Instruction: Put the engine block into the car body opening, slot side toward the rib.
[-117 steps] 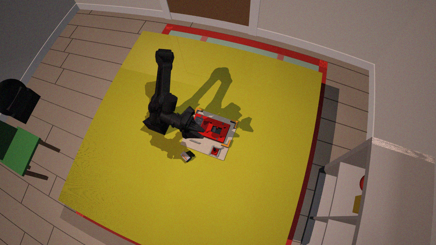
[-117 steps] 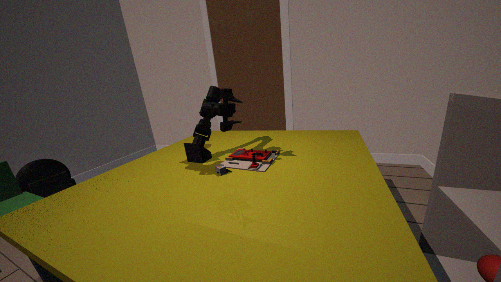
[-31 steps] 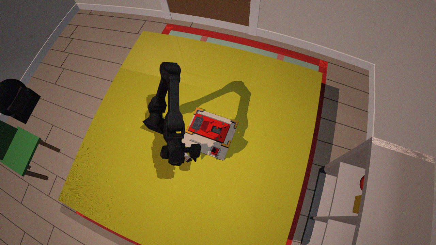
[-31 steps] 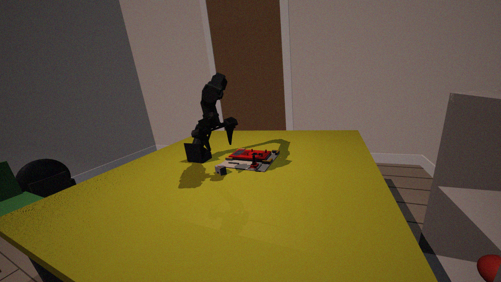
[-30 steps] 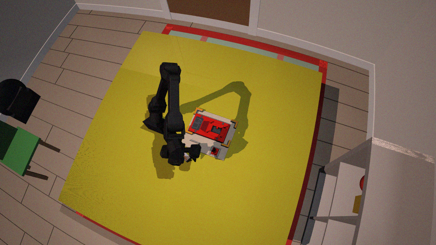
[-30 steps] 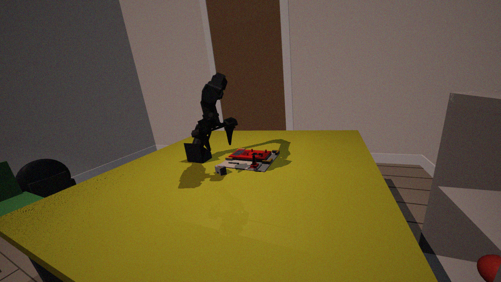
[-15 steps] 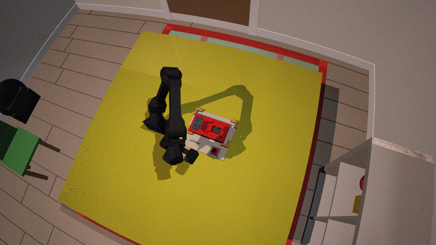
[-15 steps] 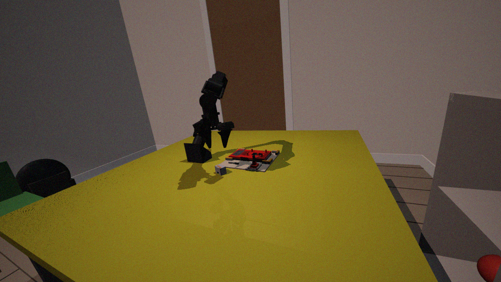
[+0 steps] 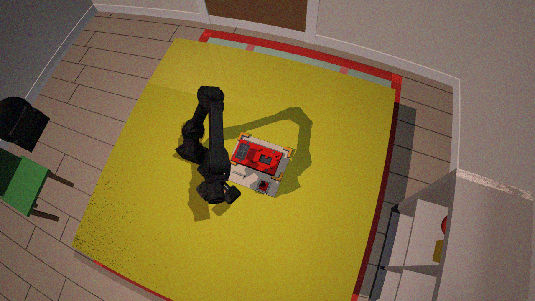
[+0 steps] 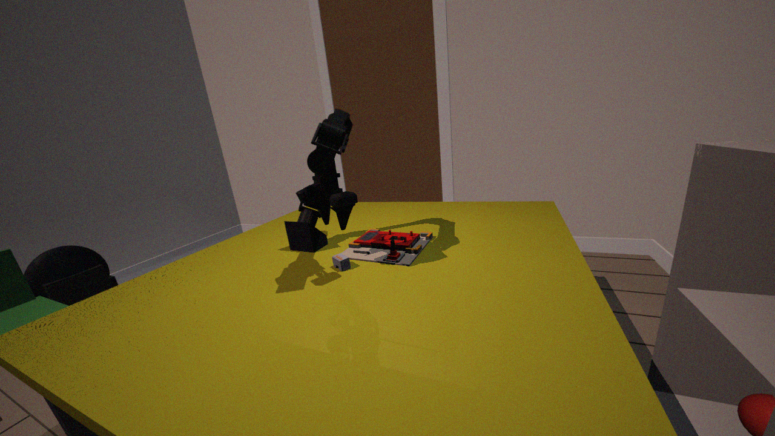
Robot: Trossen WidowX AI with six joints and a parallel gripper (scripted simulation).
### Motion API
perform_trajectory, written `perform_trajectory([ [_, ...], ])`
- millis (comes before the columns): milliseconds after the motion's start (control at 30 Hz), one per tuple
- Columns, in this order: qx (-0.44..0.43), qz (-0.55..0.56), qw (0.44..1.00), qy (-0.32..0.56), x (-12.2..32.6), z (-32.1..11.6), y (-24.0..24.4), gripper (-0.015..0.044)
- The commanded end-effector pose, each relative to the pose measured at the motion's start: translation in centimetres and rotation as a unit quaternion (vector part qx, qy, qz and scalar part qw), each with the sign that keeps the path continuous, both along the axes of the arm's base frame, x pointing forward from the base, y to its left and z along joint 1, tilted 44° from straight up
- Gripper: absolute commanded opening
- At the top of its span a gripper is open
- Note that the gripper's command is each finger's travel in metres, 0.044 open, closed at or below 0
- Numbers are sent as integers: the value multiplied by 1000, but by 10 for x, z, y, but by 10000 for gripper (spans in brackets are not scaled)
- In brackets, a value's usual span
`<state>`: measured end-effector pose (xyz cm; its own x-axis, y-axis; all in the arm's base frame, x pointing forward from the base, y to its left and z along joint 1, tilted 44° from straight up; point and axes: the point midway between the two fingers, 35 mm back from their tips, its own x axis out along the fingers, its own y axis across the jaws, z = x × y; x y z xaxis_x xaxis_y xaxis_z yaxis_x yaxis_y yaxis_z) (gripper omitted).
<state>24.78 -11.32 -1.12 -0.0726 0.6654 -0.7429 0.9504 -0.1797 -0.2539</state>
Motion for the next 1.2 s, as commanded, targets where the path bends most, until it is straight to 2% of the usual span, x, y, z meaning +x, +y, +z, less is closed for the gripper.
perform_trajectory([
  [0, 4, 2, 1000, 8, -3, -28, 27, 440],
  [100, 5, 2, 1000, 8, -7, -44, 44, 440],
  [1167, 6, 2, 1000, 8, -11, -73, 75, 440],
])
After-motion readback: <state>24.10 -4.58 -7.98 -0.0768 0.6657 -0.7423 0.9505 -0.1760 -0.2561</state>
